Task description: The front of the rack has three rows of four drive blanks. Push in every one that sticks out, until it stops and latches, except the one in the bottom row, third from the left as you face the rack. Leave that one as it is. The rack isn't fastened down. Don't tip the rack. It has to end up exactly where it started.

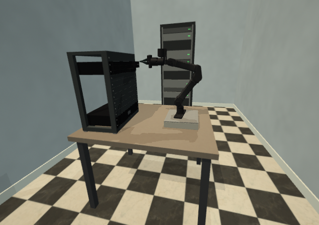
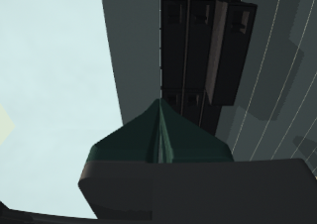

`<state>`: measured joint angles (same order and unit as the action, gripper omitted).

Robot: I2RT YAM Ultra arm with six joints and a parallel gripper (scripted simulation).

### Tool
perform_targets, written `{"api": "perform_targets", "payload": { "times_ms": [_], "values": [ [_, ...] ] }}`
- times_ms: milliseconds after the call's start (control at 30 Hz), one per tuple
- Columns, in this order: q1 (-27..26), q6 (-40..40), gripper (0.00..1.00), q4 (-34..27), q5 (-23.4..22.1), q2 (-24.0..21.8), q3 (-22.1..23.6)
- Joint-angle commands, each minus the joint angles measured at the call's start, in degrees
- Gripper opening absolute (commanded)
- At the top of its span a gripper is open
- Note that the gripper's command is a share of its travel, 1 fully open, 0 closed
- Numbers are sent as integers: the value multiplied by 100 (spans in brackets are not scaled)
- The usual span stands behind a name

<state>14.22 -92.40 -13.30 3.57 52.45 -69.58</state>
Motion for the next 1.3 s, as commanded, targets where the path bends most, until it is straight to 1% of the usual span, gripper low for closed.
{"api": "perform_targets", "payload": {
  "times_ms": [0,67,100,200,233,300,400,567,633,833,967,1133,1200,1233,1267],
  "values": [
    [74,92,0,-326,96,-139,126],
    [74,92,0,-326,96,-139,126],
    [69,93,0,-352,104,31,138],
    [21,89,0,-345,98,38,141],
    [-35,85,0,-328,81,-93,77],
    [-93,84,0,-317,-16,-163,63],
    [-243,80,0,-199,-161,-183,203],
    [-708,74,0,-85,-607,-242,338],
    [-708,74,0,-85,-607,-242,338],
    [-1569,34,0,85,-1437,-296,572],
    [-2272,-28,0,261,-2113,-111,752],
    [-3079,-39,0,542,-2914,-11,954],
    [-3079,-39,0,542,-2914,-11,954],
    [-3234,-19,0,627,-3110,-112,991],
    [-3368,-37,0,683,-3238,21,1022]
  ]
}}
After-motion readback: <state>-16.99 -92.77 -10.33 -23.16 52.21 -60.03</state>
